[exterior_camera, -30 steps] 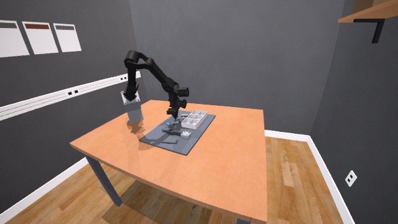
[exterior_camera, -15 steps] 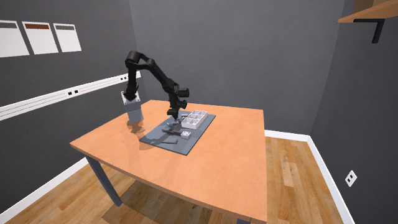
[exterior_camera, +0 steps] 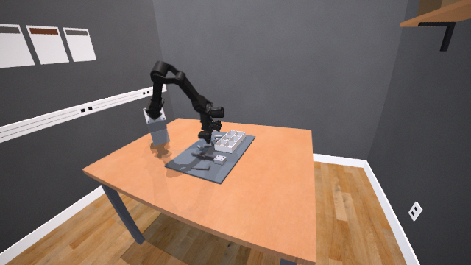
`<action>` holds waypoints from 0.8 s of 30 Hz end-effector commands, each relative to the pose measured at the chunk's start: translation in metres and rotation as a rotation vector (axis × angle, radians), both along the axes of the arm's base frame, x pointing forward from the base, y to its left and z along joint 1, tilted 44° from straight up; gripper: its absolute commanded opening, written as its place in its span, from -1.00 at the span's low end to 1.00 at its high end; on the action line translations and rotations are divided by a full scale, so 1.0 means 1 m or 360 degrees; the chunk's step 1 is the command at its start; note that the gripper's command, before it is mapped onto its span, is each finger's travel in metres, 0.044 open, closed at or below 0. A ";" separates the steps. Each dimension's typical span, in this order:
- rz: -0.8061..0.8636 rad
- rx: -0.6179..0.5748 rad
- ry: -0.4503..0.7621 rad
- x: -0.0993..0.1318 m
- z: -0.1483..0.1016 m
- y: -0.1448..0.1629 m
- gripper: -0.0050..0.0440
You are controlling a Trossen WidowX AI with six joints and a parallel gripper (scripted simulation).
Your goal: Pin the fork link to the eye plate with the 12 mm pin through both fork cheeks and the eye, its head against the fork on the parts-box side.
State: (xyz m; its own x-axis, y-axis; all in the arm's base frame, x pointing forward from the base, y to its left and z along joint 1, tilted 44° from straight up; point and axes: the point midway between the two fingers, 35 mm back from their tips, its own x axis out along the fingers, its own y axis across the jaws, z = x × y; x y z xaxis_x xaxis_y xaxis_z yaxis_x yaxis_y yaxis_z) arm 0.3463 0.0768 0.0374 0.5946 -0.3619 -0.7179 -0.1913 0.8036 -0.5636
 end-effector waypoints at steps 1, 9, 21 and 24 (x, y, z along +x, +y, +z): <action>0.0003 -0.0001 -0.0002 0.003 -0.002 -0.002 -0.27; 0.0004 0.0000 -0.0002 0.008 -0.008 -0.005 -0.27; 0.0003 0.0000 -0.0006 0.012 -0.012 -0.007 -0.27; 0.0002 -0.0001 -0.0007 0.013 -0.012 -0.007 -0.27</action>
State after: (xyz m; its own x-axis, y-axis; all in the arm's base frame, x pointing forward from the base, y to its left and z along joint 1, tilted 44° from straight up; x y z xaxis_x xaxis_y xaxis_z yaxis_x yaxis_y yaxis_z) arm 0.3573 0.0703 0.0243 0.5950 -0.3628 -0.7172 -0.1909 0.8029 -0.5646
